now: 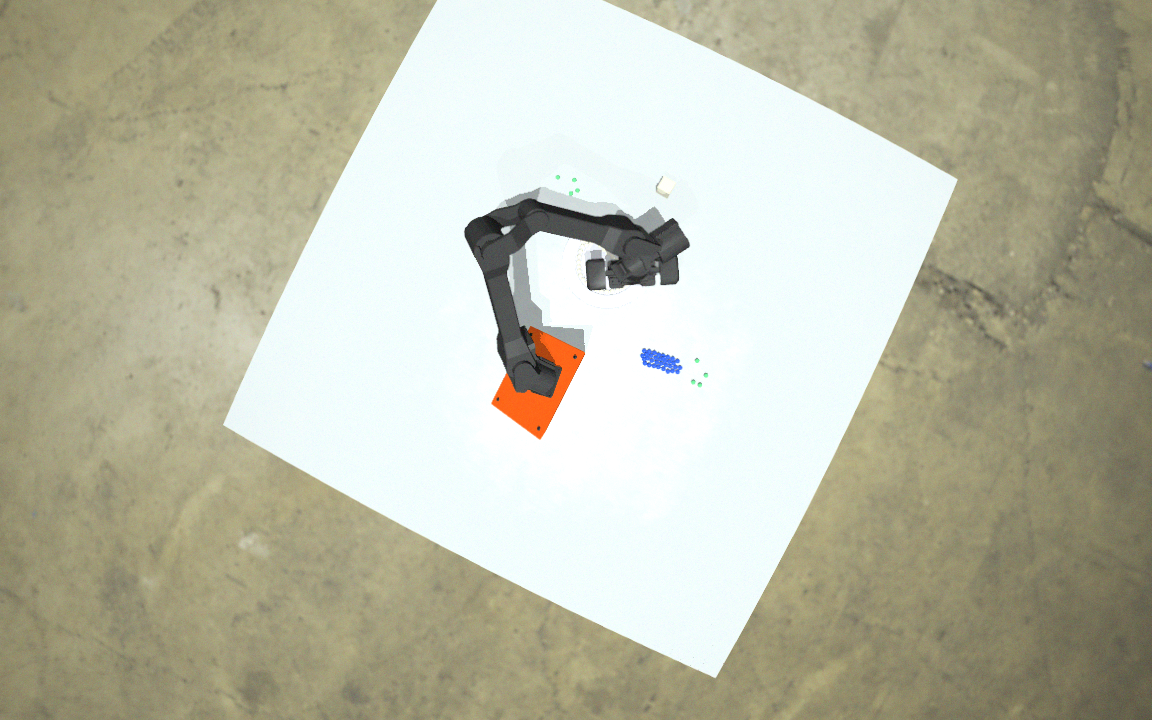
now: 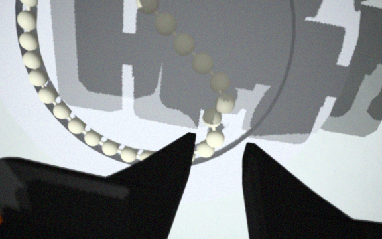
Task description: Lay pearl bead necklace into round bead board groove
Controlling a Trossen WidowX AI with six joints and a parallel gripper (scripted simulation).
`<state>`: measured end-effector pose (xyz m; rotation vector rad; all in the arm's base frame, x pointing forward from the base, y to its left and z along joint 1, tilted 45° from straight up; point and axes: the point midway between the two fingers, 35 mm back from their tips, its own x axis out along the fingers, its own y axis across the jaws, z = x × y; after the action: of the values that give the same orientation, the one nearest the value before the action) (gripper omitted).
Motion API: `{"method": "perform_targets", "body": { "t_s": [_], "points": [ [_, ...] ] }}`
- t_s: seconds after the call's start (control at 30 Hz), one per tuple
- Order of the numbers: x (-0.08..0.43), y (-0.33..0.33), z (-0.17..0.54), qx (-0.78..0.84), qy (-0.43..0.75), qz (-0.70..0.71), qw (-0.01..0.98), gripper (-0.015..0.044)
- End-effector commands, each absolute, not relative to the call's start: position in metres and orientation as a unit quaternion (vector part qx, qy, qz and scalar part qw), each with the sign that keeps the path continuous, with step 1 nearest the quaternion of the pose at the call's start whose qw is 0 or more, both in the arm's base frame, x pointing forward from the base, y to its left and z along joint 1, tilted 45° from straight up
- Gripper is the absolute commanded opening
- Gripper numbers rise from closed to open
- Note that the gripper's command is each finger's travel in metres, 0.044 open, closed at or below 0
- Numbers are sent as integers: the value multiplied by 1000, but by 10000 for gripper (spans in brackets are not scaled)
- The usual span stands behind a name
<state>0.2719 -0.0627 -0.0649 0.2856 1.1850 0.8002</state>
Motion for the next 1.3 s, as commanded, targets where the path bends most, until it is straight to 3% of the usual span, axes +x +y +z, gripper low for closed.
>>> {"method": "perform_targets", "body": {
  "t_s": [0.0,0.2,0.37,1.27],
  "points": [
    [272,-56,-70,134,541,367,745,120],
    [272,-53,-73,135,541,367,745,120],
    [272,-56,-71,131,542,367,745,0],
    [271,-58,-68,134,541,367,745,0]
  ]
}}
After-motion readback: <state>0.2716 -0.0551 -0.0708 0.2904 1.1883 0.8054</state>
